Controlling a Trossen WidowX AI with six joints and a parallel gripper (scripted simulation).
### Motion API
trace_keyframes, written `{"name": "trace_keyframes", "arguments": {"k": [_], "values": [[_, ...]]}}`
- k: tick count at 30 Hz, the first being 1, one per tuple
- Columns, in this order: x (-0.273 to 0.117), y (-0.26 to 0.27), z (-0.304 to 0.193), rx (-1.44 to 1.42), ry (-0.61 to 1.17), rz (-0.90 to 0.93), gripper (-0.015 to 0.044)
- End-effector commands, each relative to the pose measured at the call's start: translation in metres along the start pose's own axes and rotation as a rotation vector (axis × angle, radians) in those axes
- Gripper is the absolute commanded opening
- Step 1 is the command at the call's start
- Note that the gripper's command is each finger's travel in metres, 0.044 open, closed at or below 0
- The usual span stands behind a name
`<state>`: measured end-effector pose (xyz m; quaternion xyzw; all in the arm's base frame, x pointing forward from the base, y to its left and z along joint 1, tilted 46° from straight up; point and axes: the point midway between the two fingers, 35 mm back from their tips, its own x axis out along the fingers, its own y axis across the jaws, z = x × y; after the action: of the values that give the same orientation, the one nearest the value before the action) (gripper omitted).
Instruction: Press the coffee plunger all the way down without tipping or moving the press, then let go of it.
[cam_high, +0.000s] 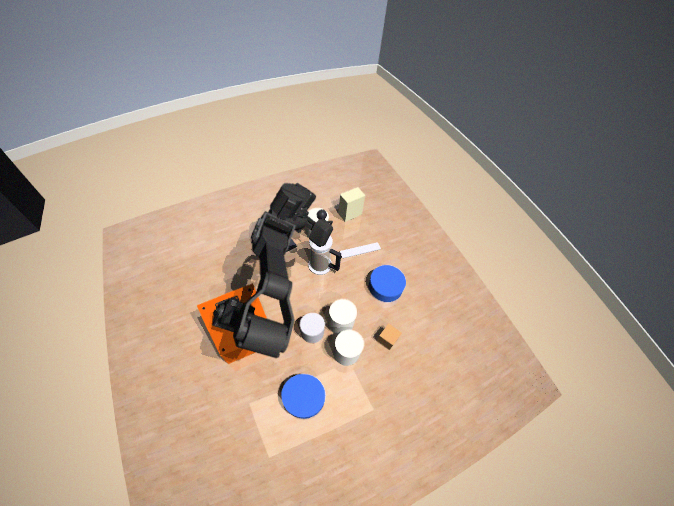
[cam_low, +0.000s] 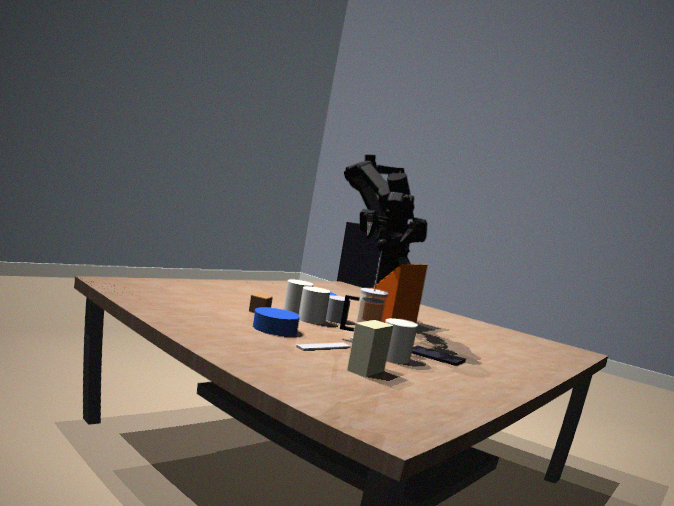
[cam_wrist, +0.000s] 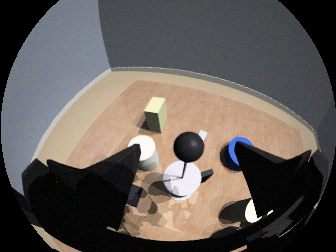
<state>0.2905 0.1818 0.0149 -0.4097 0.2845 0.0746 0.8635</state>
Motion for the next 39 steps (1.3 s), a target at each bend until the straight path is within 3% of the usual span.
{"name": "trace_keyframes", "arguments": {"k": [1,8,20,39], "values": [[0.008,0.000,-0.001,-0.006,0.000,0.001,0.0440],[0.017,0.000,-0.001,-0.007,-0.001,0.000,0.0440],[0.017,0.000,-0.001,-0.007,-0.001,0.000,0.0125],[0.025,0.001,-0.010,-0.006,0.001,0.001,0.0123]]}}
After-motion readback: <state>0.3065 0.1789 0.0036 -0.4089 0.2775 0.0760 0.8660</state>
